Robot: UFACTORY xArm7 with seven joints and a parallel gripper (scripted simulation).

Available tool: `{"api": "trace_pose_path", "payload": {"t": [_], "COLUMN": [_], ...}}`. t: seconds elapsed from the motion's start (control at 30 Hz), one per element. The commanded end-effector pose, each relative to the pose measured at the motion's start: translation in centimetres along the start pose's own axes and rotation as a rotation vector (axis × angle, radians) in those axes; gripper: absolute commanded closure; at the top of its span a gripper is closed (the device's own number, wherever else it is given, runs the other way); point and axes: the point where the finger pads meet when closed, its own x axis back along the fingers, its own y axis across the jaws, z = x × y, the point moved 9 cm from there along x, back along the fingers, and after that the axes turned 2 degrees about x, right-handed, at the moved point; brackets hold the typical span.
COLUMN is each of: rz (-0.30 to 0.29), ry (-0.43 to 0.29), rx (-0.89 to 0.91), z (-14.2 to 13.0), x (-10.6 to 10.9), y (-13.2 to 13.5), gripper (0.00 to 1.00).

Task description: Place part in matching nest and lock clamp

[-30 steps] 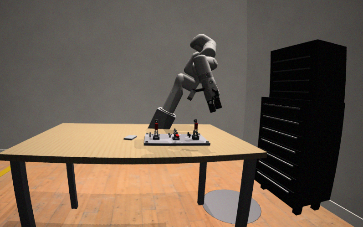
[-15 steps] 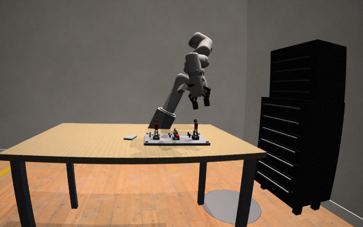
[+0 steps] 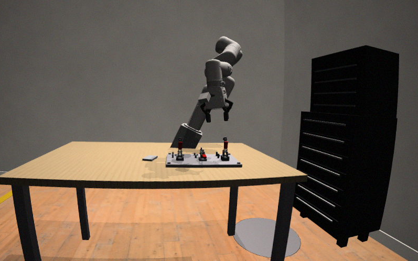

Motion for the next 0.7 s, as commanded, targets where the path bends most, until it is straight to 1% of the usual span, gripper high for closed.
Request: {"api": "trace_pose_path", "payload": {"t": [0.0, 0.1, 0.17, 0.27, 0.33, 0.37, 0.47, 0.57, 0.67], "rz": [-0.029, -0.035, -0.061, -0.074, -0.090, -0.091, -0.108, -0.115, -0.117], "ry": [-0.004, -0.007, -0.025, -0.035, -0.051, -0.053, -0.075, -0.088, -0.090], "rx": [0.171, 0.198, 0.315, 0.374, 0.458, 0.467, 0.566, 0.620, 0.630], "z": [-0.9, -1.0, -1.8, -2.2, -2.8, -2.8, -3.6, -4.0, -4.1], "x": [0.8, 0.9, 1.2, 1.3, 1.5, 1.5, 1.6, 1.7, 1.7], "y": [2.5, 2.9, 4.6, 5.5, 6.7, 6.8, 8.2, 8.9, 9.1], "gripper": [0.00, 0.00, 0.00, 0.00, 0.00, 0.00, 0.00, 0.00, 0.00]}}
